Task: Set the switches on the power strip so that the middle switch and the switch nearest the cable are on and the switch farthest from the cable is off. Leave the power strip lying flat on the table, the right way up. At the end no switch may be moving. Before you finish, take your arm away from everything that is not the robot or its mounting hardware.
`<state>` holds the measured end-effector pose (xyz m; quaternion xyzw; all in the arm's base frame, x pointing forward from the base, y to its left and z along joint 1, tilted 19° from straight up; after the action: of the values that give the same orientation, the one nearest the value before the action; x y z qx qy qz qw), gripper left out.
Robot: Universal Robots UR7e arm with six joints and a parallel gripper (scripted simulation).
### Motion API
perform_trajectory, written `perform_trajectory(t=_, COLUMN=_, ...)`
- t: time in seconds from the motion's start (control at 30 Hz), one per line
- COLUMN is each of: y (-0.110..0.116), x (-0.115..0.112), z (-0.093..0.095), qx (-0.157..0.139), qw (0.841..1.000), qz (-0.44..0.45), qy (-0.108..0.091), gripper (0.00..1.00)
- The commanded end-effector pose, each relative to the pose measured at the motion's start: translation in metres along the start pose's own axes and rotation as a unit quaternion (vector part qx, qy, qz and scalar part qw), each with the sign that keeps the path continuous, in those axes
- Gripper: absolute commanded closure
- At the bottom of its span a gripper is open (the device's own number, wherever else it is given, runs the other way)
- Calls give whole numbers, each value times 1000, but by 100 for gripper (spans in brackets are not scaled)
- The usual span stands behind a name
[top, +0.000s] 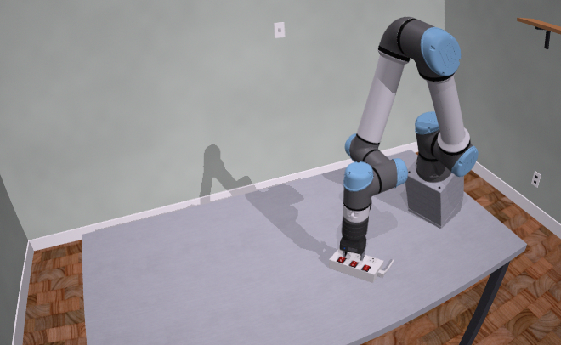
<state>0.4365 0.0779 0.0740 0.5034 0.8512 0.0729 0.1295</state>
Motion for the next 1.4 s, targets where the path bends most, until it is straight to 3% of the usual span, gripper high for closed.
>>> perform_trajectory(t=0.0, y=0, x=0, z=0, qx=-1, qw=1000, qz=0, qy=0, gripper=0)
perform_trajectory(t=0.5, y=-1, x=0, z=-2, qx=-1, qw=1000, qz=5, qy=0, gripper=0)
perform_trajectory(t=0.7, y=-16, x=-3, z=-21, qx=-6, qw=996, qz=88, qy=6, gripper=0)
perform_trajectory(t=0.83, y=-36, x=-2, z=-43, qx=-11, qw=981, qz=191, qy=14, gripper=0)
perform_trajectory(t=0.9, y=-36, x=-2, z=-43, qx=-11, qw=981, qz=191, qy=14, gripper=0)
perform_trajectory(t=1.17, y=-65, x=6, z=-72, qx=-21, qw=934, qz=356, qy=27, gripper=0)
perform_trajectory(t=1.37, y=-69, x=7, z=-75, qx=-22, qw=926, qz=375, qy=29, gripper=0)
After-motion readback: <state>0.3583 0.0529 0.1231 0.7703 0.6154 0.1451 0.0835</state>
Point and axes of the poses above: the point where the finger pads meet when closed, its own z axis out along the fingers, its own x axis across the jaws, y = z × x, the point moved 5 cm from there along -z, back along the fingers, and after that the axes turned 8 degrees about z, right-handed, at the moved point
